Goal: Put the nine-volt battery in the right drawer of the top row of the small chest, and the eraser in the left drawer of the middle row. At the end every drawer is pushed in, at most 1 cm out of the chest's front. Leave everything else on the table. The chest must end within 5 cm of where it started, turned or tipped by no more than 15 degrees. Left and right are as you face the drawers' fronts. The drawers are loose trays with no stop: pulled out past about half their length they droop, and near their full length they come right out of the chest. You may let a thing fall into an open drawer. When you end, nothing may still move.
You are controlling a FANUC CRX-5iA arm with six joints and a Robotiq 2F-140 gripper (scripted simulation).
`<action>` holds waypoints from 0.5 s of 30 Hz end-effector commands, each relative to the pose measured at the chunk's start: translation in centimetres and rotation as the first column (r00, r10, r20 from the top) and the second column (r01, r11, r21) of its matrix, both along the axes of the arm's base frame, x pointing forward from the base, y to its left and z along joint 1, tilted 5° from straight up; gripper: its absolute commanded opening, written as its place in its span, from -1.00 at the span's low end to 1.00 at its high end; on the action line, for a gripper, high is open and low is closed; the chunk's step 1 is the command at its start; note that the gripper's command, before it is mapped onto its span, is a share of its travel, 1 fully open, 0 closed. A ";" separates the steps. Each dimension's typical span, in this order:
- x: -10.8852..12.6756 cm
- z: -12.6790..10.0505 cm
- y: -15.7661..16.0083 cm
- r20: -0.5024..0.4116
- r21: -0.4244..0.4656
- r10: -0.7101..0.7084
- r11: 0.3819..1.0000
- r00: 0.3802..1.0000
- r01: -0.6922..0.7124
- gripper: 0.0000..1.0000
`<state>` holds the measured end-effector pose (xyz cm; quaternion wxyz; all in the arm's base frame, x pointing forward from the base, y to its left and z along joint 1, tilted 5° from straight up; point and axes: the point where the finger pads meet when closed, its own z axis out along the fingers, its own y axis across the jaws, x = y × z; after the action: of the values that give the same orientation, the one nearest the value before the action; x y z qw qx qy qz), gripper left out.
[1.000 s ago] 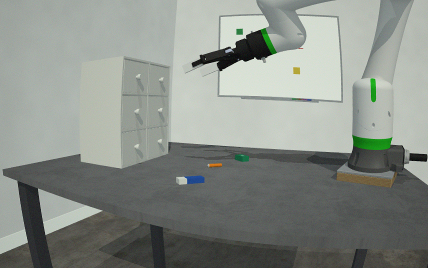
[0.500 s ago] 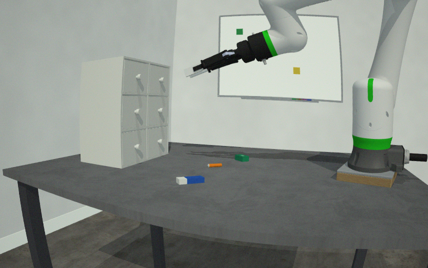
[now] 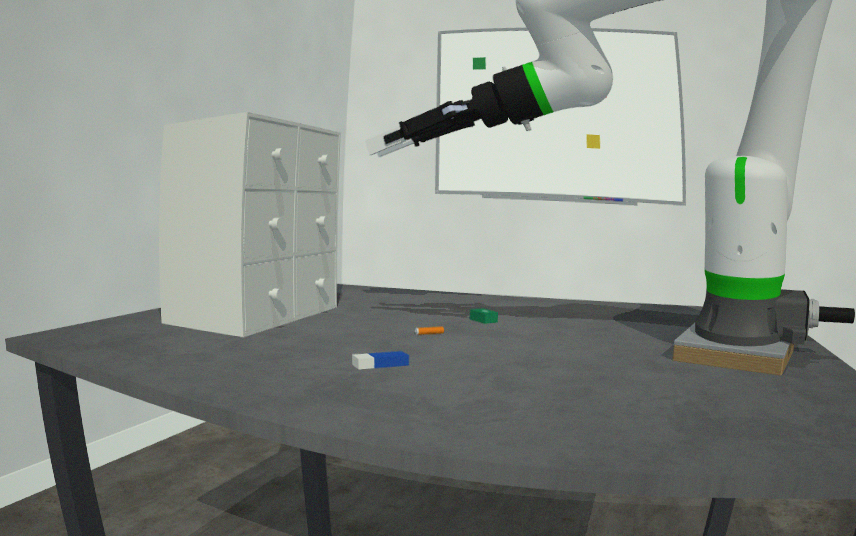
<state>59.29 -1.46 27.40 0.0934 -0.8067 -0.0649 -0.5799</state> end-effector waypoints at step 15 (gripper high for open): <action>4.0 -1.1 1.0 0.001 0.000 0.000 1.000 1.000 0.000 -0.60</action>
<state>62.67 -0.63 26.45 0.0934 -0.8070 -0.0648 -0.5795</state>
